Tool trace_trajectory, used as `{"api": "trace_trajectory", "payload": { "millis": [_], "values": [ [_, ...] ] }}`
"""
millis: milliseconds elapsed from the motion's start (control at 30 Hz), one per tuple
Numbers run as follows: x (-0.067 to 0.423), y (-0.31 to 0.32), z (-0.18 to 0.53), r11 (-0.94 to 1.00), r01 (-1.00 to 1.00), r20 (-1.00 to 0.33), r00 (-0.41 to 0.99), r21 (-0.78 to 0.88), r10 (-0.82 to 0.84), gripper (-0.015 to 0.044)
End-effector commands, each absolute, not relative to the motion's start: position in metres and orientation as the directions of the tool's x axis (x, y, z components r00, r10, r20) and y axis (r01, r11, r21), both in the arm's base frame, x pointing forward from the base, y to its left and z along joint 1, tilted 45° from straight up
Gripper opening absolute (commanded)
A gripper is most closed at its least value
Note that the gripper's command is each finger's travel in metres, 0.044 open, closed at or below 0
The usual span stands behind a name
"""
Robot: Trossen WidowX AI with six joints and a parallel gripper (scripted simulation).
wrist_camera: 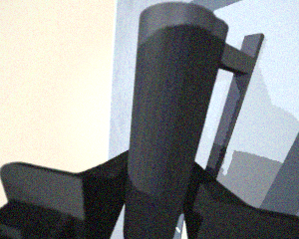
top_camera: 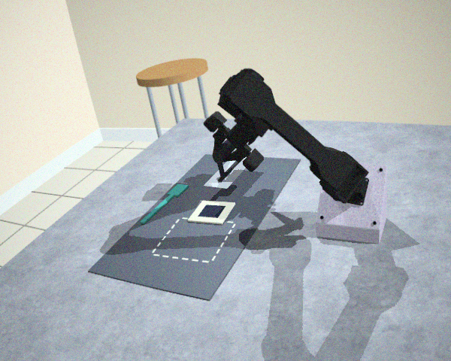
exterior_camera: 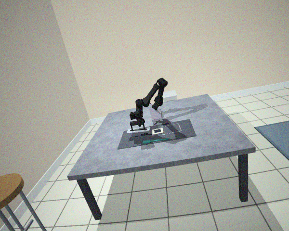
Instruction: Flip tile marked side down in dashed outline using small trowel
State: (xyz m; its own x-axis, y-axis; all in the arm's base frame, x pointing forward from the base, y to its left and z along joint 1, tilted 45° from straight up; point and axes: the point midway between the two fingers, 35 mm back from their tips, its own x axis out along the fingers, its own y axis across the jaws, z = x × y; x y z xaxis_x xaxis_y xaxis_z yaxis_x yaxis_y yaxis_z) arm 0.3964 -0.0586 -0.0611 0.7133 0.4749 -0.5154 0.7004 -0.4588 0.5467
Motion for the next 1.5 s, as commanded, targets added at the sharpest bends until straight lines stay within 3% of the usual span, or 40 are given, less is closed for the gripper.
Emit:
{"api": "trace_trajectory", "payload": {
  "millis": [0,1467],
  "values": [
    [0.398,-0.058,-0.059,-0.396,0.678,-0.467,0.723,0.619,0.509,0.0],
    [0.394,-0.019,-0.078,-0.37,0.67,-0.448,0.722,0.644,0.528,0.0]
  ]
}}
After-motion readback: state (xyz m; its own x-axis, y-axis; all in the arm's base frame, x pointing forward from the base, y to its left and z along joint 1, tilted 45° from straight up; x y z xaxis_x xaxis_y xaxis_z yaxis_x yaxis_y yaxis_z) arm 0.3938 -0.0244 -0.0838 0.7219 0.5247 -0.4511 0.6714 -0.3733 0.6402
